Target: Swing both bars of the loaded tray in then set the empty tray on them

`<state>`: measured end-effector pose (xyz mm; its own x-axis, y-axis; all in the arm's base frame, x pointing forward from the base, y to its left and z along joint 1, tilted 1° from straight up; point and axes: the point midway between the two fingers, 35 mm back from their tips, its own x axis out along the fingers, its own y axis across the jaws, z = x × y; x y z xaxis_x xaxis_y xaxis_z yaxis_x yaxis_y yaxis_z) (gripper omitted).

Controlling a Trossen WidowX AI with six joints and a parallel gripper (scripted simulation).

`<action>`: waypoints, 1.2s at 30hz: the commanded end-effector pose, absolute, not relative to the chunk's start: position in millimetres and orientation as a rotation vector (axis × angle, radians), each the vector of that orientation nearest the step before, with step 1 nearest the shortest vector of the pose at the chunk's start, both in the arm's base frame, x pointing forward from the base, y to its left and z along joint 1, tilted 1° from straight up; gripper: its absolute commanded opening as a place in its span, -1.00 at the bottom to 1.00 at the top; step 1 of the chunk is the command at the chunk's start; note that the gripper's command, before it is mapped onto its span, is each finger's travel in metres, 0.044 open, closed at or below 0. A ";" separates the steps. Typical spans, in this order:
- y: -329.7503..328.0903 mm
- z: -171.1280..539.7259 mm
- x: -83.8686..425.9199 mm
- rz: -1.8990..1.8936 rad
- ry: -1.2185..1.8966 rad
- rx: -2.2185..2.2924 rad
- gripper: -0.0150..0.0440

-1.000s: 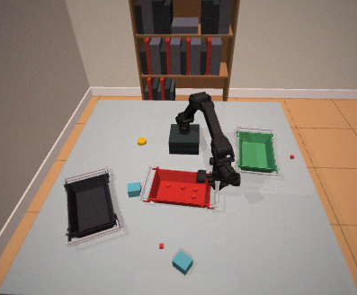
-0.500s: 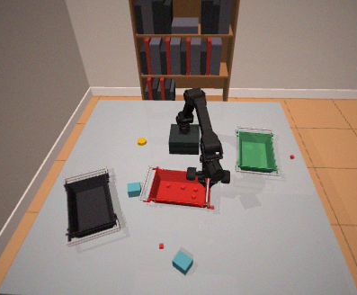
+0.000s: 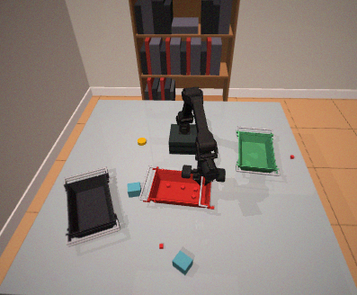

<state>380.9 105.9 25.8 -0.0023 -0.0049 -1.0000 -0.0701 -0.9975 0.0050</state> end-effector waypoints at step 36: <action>109.2 94.3 391.0 2.166 0.074 -2.205 -0.21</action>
<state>384.1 107.2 60.7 -0.0115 -0.0075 -0.9999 -0.0691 -0.9976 0.0083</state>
